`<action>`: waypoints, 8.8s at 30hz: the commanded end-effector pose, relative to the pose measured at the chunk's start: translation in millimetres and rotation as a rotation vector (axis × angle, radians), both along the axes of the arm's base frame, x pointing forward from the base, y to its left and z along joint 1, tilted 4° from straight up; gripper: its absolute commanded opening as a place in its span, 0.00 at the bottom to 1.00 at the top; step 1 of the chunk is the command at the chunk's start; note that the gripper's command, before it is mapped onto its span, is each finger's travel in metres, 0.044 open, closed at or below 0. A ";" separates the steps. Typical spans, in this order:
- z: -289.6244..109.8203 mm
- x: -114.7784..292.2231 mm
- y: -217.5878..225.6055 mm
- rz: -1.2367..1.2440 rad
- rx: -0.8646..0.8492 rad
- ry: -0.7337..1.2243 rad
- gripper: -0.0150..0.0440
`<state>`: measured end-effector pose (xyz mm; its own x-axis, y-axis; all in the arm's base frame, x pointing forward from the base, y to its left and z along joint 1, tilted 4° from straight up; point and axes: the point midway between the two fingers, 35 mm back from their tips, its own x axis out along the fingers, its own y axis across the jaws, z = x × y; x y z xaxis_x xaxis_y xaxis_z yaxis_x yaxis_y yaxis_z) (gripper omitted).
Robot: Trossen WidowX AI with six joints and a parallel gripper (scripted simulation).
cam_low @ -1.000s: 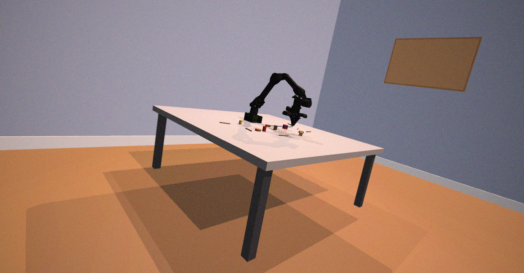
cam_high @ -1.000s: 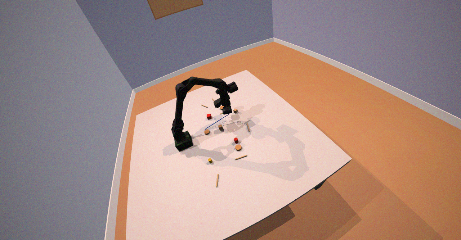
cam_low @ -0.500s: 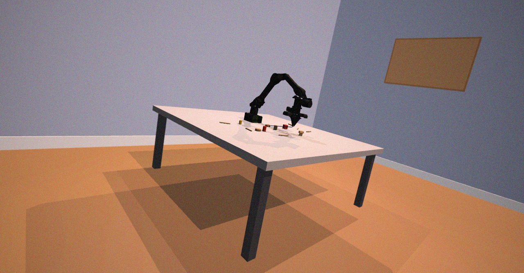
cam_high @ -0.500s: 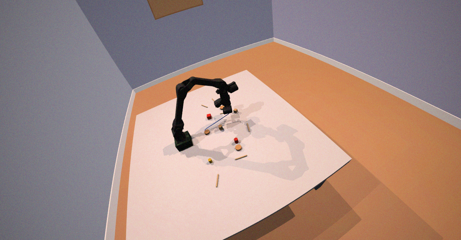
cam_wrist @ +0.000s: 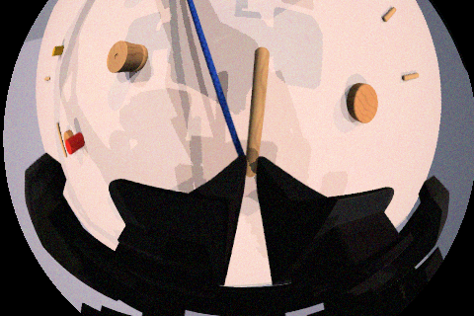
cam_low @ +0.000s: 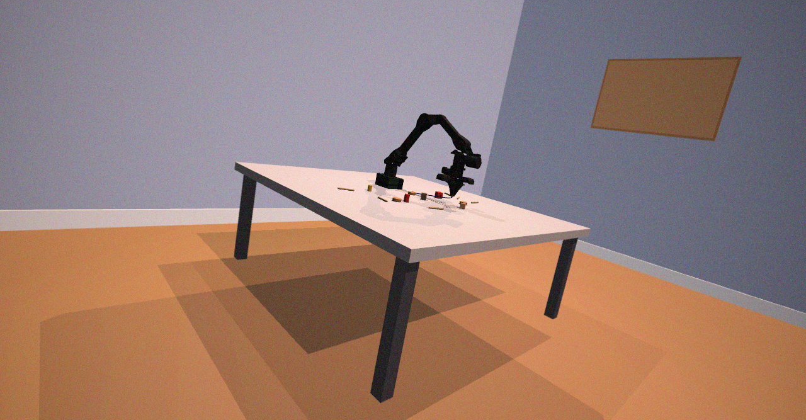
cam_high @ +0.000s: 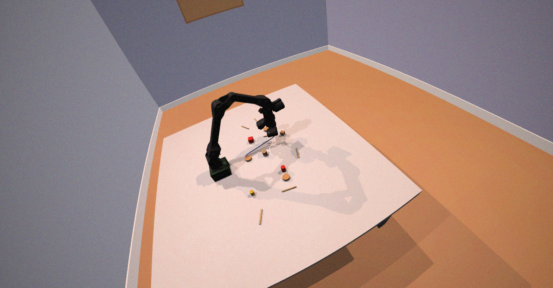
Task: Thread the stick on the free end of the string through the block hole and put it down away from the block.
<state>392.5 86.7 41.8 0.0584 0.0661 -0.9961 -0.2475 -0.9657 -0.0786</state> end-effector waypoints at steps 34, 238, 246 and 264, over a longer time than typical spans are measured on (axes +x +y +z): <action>-26.6 -7.8 33.7 -0.004 -0.002 -0.007 0.25; -2.5 -174.3 79.7 -3.144 0.151 0.218 0.47; -15.7 -174.3 80.3 -3.144 0.151 0.218 0.47; -39.2 -175.9 80.3 -3.144 0.150 0.218 0.47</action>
<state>217.1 166.8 4.4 0.0375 0.0702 -0.9968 0.2571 0.9633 0.0775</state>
